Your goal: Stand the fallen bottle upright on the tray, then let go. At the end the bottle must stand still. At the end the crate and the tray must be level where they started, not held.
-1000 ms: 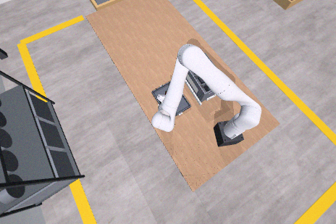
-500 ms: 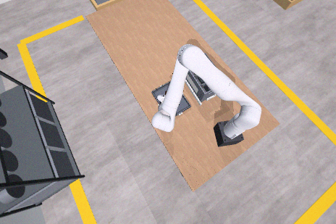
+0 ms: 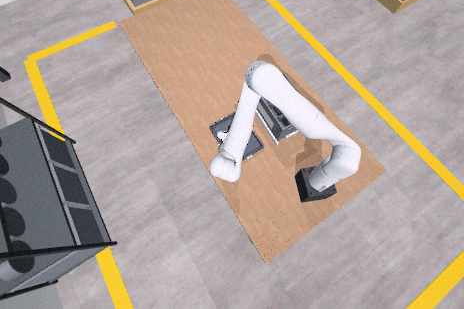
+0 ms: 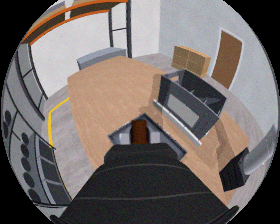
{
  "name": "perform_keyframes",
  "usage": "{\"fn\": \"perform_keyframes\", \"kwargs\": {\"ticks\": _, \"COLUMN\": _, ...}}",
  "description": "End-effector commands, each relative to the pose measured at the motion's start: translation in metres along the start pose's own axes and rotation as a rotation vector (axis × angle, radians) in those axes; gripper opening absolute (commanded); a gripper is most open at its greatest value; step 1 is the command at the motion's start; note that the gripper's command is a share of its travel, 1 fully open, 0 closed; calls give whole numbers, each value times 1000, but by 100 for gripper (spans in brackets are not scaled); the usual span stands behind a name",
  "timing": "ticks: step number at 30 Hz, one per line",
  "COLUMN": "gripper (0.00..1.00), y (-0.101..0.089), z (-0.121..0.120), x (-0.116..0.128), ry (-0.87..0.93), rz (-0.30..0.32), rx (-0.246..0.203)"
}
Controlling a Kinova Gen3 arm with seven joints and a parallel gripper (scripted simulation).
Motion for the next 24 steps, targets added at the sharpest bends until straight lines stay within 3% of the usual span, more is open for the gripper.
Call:
{"fn": "perform_keyframes", "kwargs": {"ticks": 1, "gripper": 0, "y": -1, "z": -3, "x": -1, "ry": 9, "rz": 4, "rx": -7}}
{"fn": "perform_keyframes", "kwargs": {"ticks": 16, "gripper": 0, "y": -1, "z": -3, "x": 0, "ry": 10, "rz": 24, "rx": -6}}
{"fn": "perform_keyframes", "kwargs": {"ticks": 24, "gripper": 0, "y": 0, "z": -3, "x": 1, "ry": 11, "rz": 71, "rx": -5}}
Point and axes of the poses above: the point where the finger pads meet when closed, its own y axis out along the fingers, its own z axis across the jaws, x = y × z, the point moved 2 cm from there along -y, back along the fingers, and after that the axes turned 3 degrees about y, right-handed, at the moved point
